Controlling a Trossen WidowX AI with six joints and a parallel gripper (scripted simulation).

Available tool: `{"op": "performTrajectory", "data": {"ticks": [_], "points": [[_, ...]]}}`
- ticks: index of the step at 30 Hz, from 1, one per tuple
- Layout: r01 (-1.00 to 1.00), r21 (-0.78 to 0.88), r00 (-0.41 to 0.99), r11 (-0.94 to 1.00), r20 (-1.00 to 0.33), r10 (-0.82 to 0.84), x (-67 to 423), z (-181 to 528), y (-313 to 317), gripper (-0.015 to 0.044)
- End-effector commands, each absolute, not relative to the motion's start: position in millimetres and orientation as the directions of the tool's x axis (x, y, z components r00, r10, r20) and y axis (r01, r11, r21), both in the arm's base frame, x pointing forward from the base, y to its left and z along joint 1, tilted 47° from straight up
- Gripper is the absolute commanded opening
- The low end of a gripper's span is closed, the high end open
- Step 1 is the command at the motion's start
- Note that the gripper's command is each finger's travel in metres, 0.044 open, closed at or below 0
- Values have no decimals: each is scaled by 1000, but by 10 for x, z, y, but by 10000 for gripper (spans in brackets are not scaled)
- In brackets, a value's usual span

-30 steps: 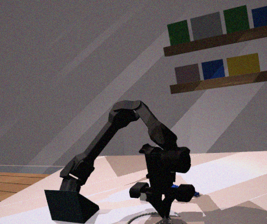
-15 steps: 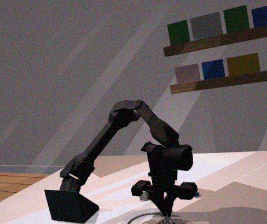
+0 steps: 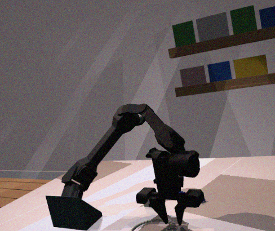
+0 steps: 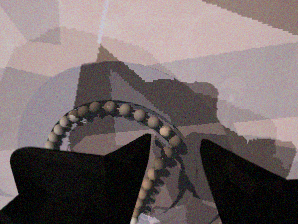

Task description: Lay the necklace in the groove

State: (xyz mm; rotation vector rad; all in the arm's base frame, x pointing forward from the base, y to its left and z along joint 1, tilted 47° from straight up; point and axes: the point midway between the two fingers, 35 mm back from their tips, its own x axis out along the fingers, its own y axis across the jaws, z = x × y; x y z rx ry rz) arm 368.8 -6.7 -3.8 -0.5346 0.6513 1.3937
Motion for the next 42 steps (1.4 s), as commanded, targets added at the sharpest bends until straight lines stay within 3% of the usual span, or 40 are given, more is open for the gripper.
{"op": "performTrajectory", "data": {"ticks": [1, 7, 26, 38, 42], "points": [[-993, 34, 56, 110, -697, 715, 3688, -35, -69, 289], [-993, 40, 54, 114, -695, 717, 3681, -25, -77, 440], [-992, 39, 58, 116, -693, 719, 3678, 1, -104, 440], [-852, 336, 58, 401, -702, 710, 3380, -362, -759, 125], [-760, 433, 57, 485, -698, 713, 3234, -483, -968, 120]]}}
